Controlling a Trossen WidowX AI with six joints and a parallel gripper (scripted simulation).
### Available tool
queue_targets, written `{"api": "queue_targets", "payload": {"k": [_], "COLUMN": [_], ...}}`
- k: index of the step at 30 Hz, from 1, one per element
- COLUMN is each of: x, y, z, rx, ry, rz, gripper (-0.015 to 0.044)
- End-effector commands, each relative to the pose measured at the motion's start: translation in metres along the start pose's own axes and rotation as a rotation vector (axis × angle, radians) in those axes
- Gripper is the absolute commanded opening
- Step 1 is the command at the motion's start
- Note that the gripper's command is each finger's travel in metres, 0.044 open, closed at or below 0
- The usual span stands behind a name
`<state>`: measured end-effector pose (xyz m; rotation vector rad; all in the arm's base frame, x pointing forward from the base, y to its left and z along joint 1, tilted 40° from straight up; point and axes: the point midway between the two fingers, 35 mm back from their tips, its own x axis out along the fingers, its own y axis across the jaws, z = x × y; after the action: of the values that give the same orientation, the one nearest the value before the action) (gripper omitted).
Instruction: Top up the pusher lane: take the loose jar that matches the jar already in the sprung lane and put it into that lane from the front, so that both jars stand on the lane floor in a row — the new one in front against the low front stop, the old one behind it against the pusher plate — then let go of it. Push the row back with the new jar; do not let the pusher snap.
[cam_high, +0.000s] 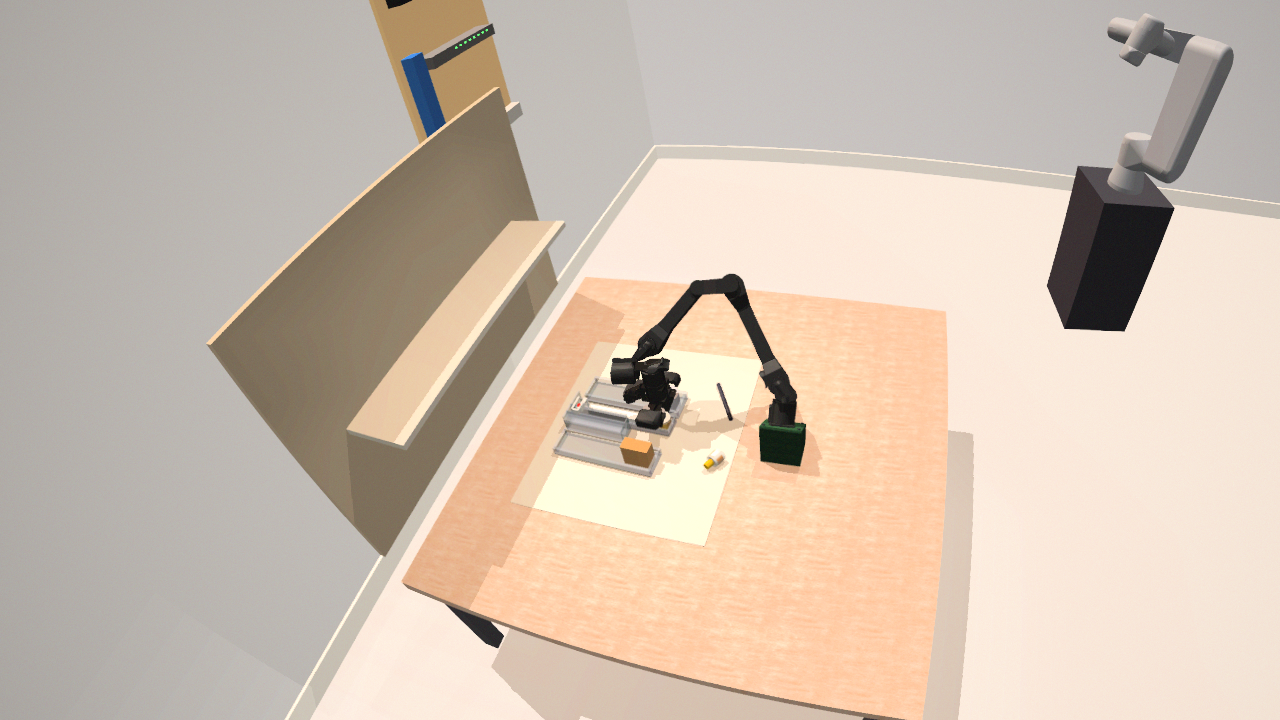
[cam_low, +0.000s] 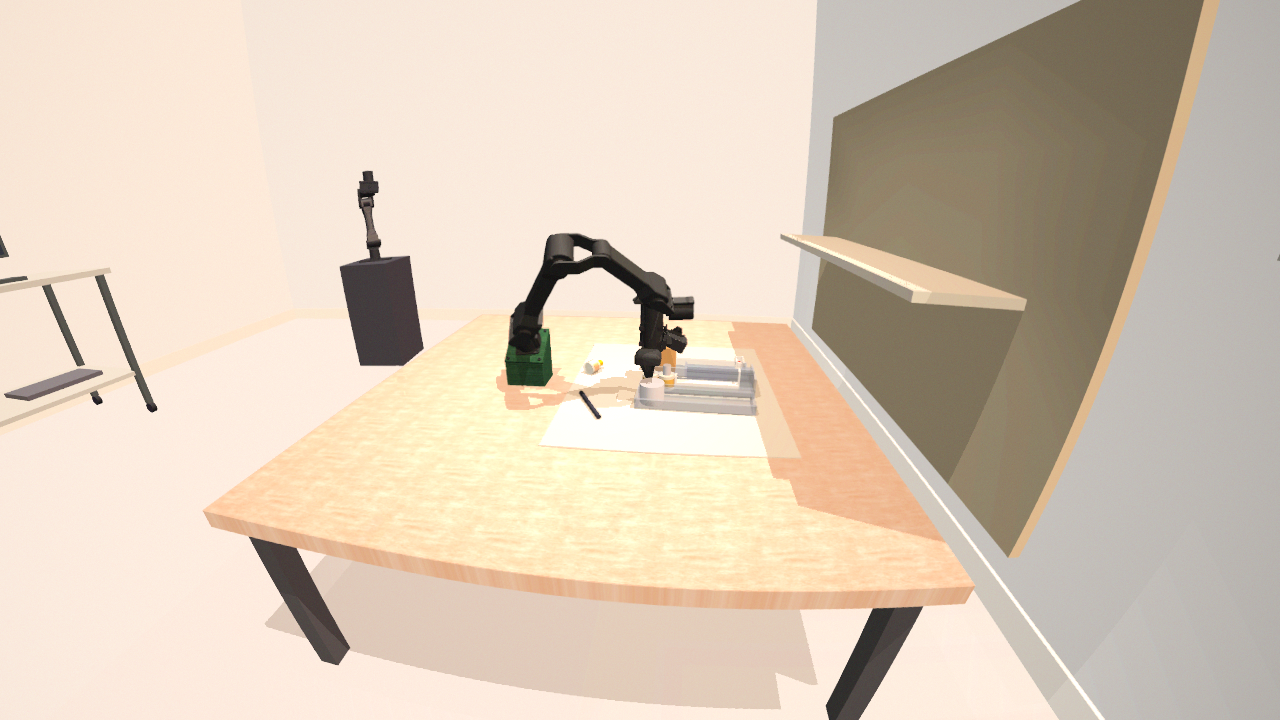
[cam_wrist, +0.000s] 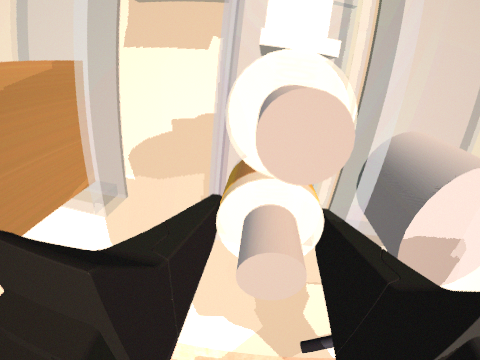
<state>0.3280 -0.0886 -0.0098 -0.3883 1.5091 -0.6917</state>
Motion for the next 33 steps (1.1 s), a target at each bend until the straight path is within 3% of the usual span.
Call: {"api": "queue_targets", "payload": {"k": [1, 18, 29, 33], "x": [0.0003, 0.0001, 0.0002, -0.0024], "y": [-0.0015, 0.0003, 0.0004, 0.0005], "z": [0.0008, -0.0019, -0.0012, -0.0011], "rx": [0.009, 0.009, 0.009, 0.009], "ry": [-0.007, -0.007, -0.007, -0.007], "rz": [-0.009, -0.008, -0.008, -0.008], "gripper": [0.0000, 0.0000, 0.0289, 0.0302]}}
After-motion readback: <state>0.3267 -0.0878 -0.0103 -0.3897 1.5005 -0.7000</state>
